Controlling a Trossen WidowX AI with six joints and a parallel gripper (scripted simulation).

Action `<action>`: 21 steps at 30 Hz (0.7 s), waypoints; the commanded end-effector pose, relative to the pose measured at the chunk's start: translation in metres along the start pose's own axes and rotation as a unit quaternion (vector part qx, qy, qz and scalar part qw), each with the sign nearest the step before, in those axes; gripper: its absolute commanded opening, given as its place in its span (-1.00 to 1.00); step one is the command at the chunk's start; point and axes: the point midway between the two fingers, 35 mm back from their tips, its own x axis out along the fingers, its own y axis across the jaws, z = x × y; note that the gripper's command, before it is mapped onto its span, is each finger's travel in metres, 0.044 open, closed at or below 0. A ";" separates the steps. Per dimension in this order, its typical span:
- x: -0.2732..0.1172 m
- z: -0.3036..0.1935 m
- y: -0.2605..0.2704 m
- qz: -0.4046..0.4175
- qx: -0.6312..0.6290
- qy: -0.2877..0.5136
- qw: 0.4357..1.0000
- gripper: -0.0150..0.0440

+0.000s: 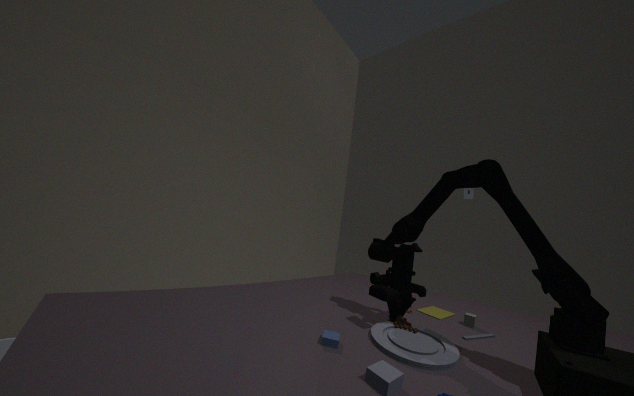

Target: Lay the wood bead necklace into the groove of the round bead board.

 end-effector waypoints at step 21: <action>-0.025 -0.001 0.000 -0.002 -0.002 0.001 1.000 -0.49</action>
